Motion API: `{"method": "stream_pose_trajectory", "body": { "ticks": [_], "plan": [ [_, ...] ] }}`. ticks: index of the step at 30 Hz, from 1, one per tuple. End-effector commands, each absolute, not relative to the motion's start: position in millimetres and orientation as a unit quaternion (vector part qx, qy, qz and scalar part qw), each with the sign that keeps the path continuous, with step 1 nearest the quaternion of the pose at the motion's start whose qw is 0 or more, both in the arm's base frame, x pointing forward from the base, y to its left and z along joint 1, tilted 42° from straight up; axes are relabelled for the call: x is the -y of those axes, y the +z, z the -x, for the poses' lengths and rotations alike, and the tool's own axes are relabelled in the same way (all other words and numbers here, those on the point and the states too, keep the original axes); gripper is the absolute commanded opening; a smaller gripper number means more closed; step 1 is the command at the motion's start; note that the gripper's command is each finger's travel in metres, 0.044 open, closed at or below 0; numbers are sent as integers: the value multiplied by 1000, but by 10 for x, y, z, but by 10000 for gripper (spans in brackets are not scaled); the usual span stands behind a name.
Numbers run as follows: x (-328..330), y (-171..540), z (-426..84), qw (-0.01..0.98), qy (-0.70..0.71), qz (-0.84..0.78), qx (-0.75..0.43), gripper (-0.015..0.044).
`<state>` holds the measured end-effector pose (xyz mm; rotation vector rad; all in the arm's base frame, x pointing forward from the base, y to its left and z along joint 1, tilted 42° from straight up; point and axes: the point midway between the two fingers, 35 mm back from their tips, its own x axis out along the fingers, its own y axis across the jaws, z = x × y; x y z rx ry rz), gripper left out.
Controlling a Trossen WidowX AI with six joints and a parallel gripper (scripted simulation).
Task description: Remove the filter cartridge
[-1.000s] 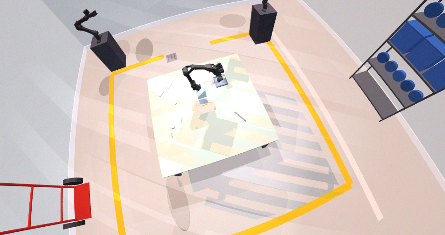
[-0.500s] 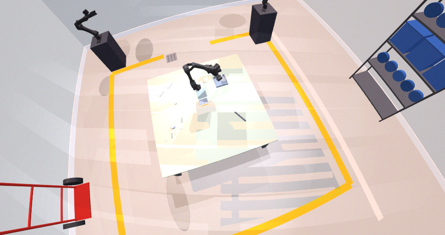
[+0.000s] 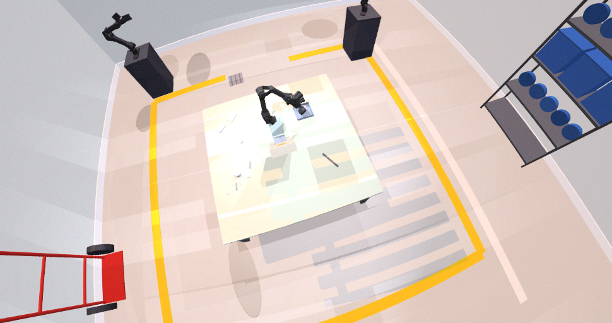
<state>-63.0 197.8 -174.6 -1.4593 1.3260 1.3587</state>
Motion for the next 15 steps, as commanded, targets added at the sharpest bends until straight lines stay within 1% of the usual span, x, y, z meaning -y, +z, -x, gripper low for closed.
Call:
{"method": "stream_pose_trajectory", "body": {
  "ticks": [1, 5, 15],
  "plan": [
    [-1840, -1881, 636, 365, 531, 565, -516, 0],
    [-1816, -1900, 633, 365, 531, 565, -516, 0],
    [-1830, -1867, 617, 363, 526, 569, -517, 263]
  ]
}}
